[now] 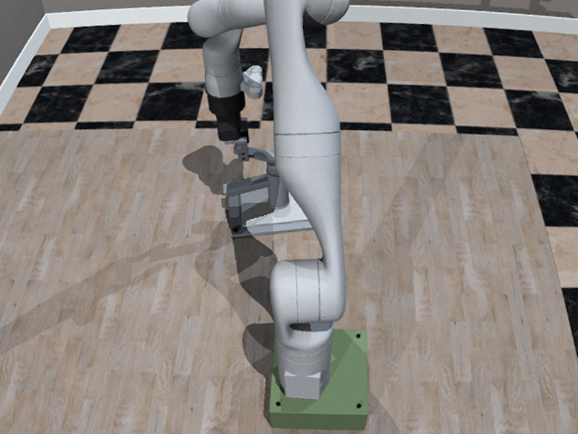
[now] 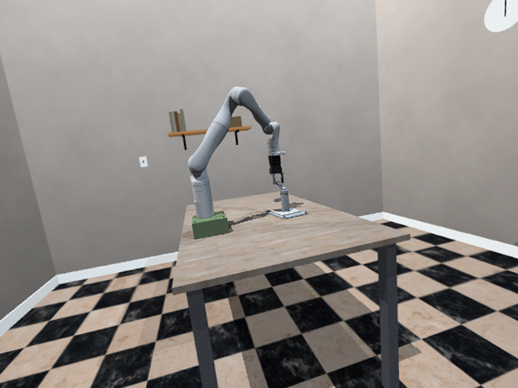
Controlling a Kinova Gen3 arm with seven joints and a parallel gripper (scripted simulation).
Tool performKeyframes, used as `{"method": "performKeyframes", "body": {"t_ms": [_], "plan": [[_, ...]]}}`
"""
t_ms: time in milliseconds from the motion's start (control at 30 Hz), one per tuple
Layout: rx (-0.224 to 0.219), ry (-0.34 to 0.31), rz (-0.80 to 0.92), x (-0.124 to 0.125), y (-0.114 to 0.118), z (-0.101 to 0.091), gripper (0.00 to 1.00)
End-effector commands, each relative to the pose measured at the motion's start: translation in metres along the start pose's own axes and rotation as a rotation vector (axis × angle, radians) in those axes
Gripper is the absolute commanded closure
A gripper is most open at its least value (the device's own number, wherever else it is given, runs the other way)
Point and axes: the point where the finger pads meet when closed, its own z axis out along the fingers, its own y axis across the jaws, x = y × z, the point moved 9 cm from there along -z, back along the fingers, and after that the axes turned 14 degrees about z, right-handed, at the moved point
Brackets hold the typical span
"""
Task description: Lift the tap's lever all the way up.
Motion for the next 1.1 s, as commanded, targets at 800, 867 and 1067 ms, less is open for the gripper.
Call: {"method": "performKeyframes", "body": {"t_ms": [800, 867, 1067], "plan": [[0.002, -0.001, 0.0, 0.0, 0.0, -0.053, 0.0], [0.002, -0.001, 0.0, 0.0, 0.0, -0.055, 0.0], [0.002, -0.001, 0.0, 0.0, 0.0, -0.055, 1.0]]}}
